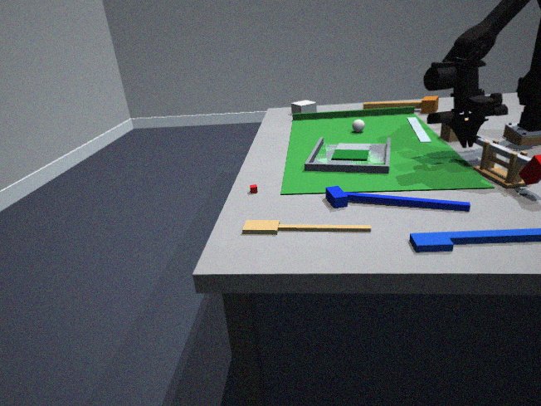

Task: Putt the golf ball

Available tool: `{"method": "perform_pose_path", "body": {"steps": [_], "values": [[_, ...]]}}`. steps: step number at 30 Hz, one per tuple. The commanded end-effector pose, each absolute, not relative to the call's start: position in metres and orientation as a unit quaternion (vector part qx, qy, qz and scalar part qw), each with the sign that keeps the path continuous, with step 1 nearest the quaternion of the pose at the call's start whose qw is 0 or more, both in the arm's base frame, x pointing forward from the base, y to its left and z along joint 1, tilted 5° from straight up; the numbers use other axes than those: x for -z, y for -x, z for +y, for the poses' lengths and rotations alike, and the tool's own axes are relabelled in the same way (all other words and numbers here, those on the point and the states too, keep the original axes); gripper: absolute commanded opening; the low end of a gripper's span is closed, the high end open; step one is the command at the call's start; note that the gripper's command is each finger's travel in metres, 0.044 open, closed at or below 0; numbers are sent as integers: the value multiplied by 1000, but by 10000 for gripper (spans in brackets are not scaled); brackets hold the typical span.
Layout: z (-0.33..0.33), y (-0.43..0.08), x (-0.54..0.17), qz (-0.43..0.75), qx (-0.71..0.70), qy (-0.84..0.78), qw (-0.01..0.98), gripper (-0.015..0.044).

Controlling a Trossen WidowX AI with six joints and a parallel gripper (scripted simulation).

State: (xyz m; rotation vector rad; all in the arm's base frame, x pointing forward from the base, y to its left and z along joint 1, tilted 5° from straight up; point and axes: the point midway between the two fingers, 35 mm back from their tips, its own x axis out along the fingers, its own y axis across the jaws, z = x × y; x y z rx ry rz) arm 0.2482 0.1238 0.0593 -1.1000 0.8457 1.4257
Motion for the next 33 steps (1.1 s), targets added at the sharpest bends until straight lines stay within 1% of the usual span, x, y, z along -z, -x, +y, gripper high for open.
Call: {"method": "perform_pose_path", "body": {"steps": [1, 16, 21, 33], "values": [[125, -251, -76, 351, -601, 465, 547, 0], [118, -242, -156, 352, -601, 465, 547, 0], [114, -246, -148, 365, -593, 461, 550, 0], [55, -273, -149, 477, -482, 370, 635, 0]]}}
